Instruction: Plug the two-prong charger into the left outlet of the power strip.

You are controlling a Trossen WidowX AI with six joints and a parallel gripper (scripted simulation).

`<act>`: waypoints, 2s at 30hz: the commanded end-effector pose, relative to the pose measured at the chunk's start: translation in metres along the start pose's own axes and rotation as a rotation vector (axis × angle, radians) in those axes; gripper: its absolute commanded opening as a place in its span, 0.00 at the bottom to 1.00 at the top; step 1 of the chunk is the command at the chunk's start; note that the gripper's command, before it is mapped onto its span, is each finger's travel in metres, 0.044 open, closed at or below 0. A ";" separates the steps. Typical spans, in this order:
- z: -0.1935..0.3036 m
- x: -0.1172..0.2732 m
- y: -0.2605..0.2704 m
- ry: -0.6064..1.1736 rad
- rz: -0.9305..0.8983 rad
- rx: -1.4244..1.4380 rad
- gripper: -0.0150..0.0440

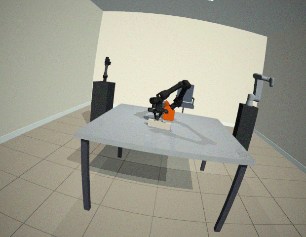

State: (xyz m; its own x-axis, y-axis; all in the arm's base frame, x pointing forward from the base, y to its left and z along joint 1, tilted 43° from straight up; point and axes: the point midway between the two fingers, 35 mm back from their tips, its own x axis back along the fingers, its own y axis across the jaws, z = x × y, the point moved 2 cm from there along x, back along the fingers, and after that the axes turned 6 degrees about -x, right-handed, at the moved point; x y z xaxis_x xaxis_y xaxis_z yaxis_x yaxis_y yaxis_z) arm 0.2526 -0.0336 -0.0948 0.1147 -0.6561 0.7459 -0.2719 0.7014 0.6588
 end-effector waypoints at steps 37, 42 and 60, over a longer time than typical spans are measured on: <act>-0.026 0.009 0.043 -0.007 0.000 -0.232 0.25; -0.030 0.005 0.051 -0.007 -0.004 -0.272 0.25; -0.043 -0.005 0.071 -0.004 -0.018 -0.371 0.25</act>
State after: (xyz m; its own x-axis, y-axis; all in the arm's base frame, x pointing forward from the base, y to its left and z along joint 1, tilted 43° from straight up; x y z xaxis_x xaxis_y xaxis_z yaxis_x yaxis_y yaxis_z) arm 0.2718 0.0299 -0.0480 0.1130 -0.6656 0.7377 0.0870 0.7462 0.6600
